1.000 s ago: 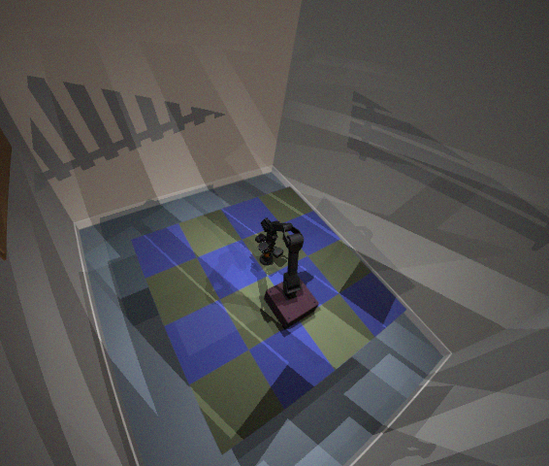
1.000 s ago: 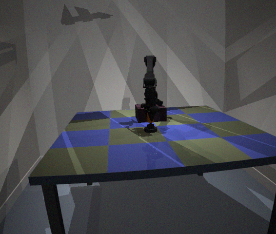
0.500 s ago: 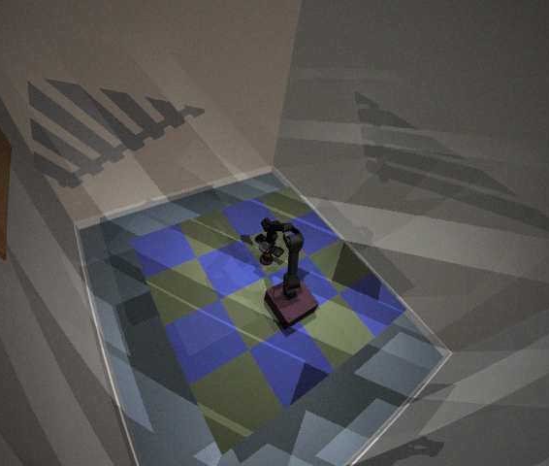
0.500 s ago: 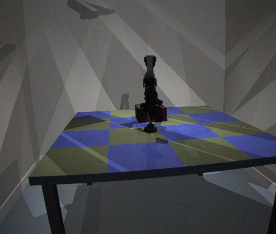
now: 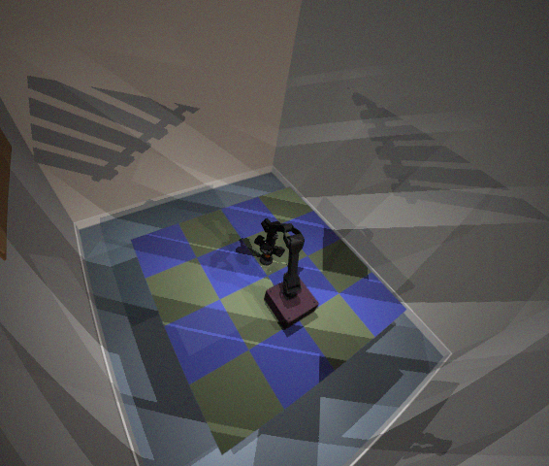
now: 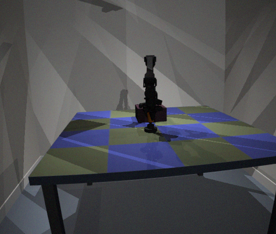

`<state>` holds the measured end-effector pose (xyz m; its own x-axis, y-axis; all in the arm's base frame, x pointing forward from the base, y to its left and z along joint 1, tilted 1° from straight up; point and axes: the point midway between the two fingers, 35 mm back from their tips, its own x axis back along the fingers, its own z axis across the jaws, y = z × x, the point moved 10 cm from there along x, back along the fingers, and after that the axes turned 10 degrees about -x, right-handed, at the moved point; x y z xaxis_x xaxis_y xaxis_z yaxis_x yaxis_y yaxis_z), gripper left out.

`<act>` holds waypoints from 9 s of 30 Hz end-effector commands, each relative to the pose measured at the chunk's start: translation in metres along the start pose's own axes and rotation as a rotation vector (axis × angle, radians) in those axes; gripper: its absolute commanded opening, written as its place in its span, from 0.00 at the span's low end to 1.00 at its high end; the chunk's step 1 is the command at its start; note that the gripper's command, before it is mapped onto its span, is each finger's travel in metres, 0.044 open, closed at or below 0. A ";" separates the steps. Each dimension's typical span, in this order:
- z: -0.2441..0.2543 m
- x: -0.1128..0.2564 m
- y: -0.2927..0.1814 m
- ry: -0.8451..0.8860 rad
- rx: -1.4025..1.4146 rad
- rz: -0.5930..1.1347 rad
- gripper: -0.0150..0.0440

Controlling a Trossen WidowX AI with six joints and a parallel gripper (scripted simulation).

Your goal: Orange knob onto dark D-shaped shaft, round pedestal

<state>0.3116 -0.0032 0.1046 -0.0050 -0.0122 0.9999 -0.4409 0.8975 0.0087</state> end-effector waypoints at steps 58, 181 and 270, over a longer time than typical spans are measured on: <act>-0.005 -0.002 -0.003 -0.003 0.216 0.006 0.25; -0.002 0.002 -0.001 -0.009 -1.774 0.001 0.25; -0.004 0.003 -0.002 -0.010 -2.725 -0.004 0.25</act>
<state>0.3160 -0.0029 0.1041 -0.0056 -0.0130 0.9999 0.7740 -0.6332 -0.0040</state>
